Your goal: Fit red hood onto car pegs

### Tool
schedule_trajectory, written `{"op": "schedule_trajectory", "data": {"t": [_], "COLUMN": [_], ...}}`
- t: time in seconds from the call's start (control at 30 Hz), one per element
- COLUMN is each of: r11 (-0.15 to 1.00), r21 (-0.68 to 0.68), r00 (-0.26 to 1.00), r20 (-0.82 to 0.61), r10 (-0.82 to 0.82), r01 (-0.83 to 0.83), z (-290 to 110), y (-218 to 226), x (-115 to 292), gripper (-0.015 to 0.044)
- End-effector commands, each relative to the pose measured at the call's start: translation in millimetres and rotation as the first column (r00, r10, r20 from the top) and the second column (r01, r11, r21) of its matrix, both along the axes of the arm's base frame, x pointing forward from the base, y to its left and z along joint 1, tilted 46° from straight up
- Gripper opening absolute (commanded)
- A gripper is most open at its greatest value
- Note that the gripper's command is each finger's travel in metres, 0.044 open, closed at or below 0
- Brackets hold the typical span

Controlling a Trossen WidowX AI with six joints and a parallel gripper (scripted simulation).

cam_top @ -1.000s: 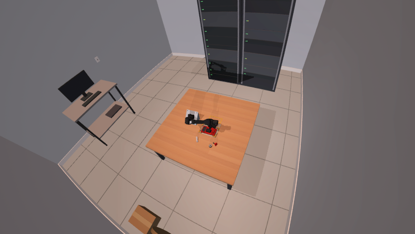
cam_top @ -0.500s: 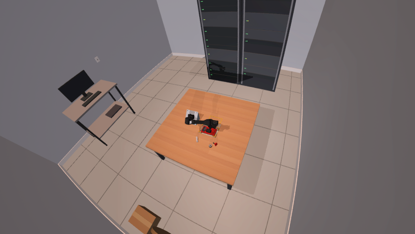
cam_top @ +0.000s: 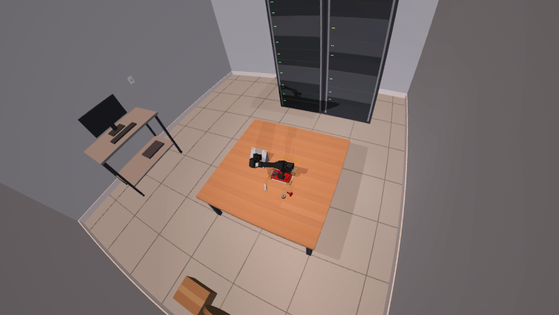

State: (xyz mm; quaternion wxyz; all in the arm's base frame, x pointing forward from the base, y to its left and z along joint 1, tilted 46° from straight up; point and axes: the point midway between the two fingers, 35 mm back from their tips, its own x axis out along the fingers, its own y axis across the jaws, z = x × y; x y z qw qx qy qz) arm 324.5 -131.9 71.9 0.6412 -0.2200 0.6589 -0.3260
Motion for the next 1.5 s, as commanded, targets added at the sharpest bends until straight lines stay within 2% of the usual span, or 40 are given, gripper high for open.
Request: {"op": "schedule_trajectory", "data": {"t": [0.0, 0.17, 0.73, 0.87, 1.07, 1.47], "r11": [1.000, 1.000, 1.000, 1.000, 1.000, 1.000], "r21": [-0.003, 0.000, 0.000, 0.001, -0.002, -0.003], "r00": [1.000, 1.000, 1.000, 1.000, 1.000, 1.000], "r20": [-0.005, 0.000, 0.000, -0.001, -0.007, -0.007], "r10": [0.003, 0.000, 0.000, -0.001, -0.006, -0.006], "r01": [-0.003, 0.000, 0.000, 0.001, 0.006, 0.006], "z": [-1.1, -0.1, -0.4, 8.1, 46.6, 48.1], "y": [-0.9, -0.1, -0.3, 9.1, 48.9, 50.5], "x": [-0.7, -0.1, -0.2, 2.4, 6.6, 6.6], "gripper": [0.0000, 0.0000, 0.0440, 0.0440, 0.0440, 0.0440]}}
